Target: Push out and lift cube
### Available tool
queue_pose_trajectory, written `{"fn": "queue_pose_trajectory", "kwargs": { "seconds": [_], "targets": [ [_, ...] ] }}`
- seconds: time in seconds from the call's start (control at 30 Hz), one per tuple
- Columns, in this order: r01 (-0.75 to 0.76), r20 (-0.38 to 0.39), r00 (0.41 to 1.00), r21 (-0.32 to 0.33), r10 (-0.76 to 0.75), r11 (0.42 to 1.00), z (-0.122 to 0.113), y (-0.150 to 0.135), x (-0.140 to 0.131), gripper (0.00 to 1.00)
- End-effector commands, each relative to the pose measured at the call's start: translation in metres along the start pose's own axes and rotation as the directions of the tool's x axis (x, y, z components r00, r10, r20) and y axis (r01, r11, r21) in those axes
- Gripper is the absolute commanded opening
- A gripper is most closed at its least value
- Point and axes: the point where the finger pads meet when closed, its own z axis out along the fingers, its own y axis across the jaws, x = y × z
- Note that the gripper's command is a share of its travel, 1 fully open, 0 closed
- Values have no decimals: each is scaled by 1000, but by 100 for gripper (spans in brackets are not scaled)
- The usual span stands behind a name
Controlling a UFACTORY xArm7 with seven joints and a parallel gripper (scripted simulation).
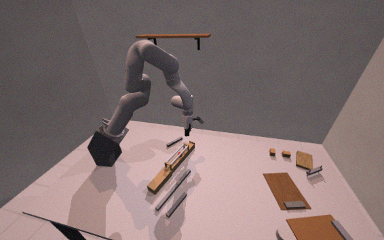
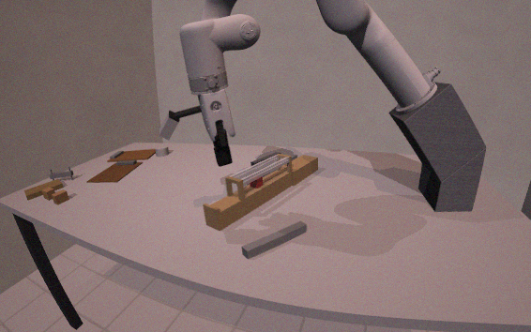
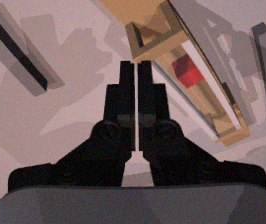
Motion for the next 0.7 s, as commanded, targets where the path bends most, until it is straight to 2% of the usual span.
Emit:
{"fn": "queue_pose_trajectory", "kwargs": {
  "seconds": [0.0, 0.07, 0.23, 0.37, 0.67],
  "targets": [
    [73, -79, 994, -6, -74, 997, 3, -32, -3, 0],
    [73, -79, 994, -6, -74, 997, 3, -32, -3, 0],
    [201, -145, 971, 50, -192, 978, 7, -88, -31, 0],
    [261, -164, 956, 88, -244, 961, 9, -114, -52, 0],
    [293, -170, 947, 112, -272, 950, 10, -128, -65, 0]
  ]
}}
